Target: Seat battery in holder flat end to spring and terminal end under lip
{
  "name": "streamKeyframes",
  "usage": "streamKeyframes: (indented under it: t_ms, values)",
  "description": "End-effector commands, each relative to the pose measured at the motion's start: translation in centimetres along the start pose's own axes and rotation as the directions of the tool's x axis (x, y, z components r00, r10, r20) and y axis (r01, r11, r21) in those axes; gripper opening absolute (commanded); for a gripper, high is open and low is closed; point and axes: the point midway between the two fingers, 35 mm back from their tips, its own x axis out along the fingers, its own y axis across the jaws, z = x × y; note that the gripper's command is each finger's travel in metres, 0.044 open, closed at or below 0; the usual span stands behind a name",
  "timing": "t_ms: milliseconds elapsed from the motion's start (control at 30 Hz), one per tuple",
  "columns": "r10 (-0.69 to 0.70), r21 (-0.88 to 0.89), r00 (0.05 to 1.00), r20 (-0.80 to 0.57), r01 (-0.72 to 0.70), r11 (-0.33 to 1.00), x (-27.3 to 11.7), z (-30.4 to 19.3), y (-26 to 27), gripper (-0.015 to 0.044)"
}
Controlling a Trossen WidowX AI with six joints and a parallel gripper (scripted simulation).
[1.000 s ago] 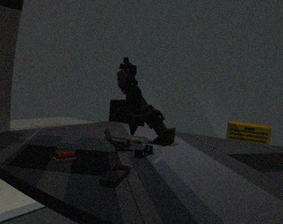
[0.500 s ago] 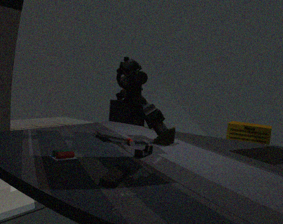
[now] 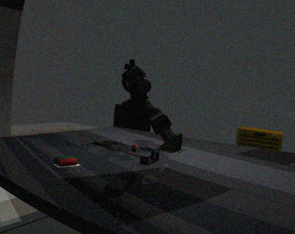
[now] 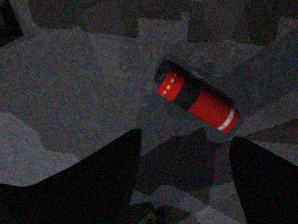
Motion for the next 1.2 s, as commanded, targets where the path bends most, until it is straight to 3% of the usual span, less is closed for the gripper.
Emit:
streamKeyframes:
  t_ms: [0,200,333,1167]
  values:
    - [-0.006,-0.313,1.000,0.002,0.006,0.950,1.5,-0.2,-0.6,0.0238]
    - [-0.022,-0.727,1.000,-0.006,0.011,0.687,3.6,-0.6,-1.2,0.0238]
    - [-0.032,-0.884,0.999,-0.011,0.006,0.467,4.7,-1.0,-1.6,0.0238]
    - [-0.028,-0.890,1.000,-0.012,0.002,0.455,6.9,-0.9,-1.6,0.0238]
